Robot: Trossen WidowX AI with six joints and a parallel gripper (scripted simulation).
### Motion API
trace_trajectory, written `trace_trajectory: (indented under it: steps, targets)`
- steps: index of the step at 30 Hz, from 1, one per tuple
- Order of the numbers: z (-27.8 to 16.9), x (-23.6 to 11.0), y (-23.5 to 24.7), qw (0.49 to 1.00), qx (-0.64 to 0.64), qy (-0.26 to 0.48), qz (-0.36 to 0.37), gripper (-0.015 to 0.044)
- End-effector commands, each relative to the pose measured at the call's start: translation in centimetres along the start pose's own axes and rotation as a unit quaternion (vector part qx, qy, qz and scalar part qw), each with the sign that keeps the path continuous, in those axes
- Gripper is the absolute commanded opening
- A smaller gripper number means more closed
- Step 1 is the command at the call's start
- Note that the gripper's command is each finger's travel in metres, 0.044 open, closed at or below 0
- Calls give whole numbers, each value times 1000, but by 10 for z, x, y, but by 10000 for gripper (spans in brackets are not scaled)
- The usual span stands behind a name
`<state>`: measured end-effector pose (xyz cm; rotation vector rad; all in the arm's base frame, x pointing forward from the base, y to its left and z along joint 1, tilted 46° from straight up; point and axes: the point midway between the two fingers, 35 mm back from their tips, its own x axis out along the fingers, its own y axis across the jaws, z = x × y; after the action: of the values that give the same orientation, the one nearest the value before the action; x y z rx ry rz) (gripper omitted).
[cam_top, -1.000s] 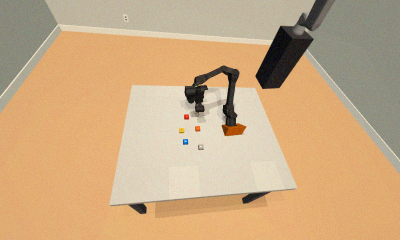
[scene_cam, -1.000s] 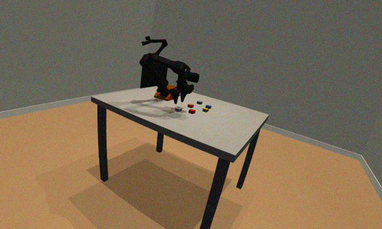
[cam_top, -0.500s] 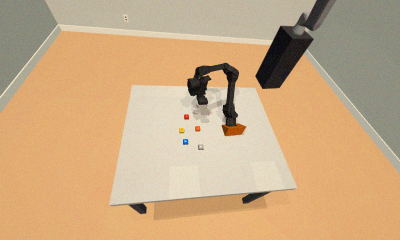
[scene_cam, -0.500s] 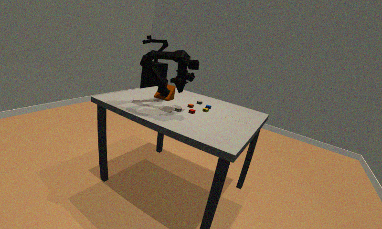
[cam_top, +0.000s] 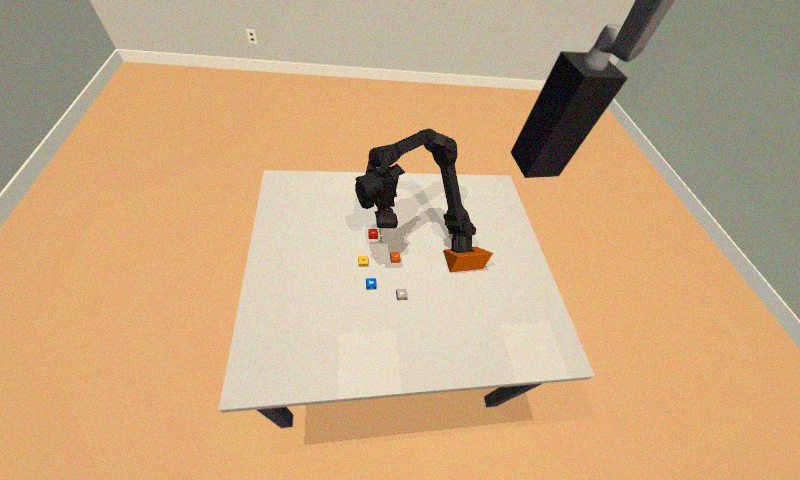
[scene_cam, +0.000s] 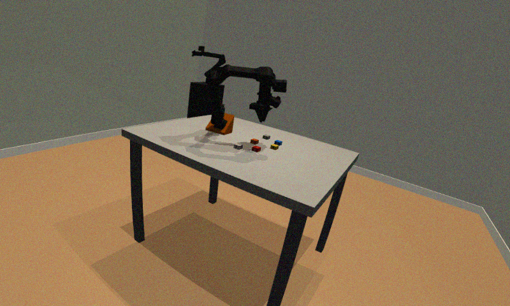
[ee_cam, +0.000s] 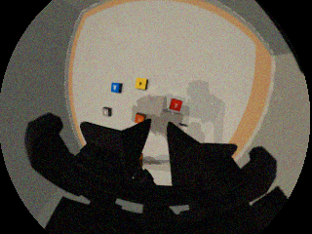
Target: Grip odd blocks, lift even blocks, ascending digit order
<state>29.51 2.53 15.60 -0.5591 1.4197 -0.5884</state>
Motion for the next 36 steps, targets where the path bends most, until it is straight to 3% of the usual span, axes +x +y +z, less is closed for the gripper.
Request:
trace_trajectory:
  steps: [1, 8, 14, 16, 21, 25, 36]
  targets:
    - [21, 4, 47, 1000, 8, 10, -2, 120]
    - [41, 18, 139, 999, 24, 23, -18, 120]
    - [42, 23, 158, 999, 28, 25, -22, 120]
    - [42, 32, 158, 999, 28, 25, -22, 172]
    - [39, 95, 155, 999, 28, 25, -23, 304]
    - [38, 104, 154, 999, 28, 25, -23, 400]
    - [37, 119, 153, 999, 28, 25, -23, 400]
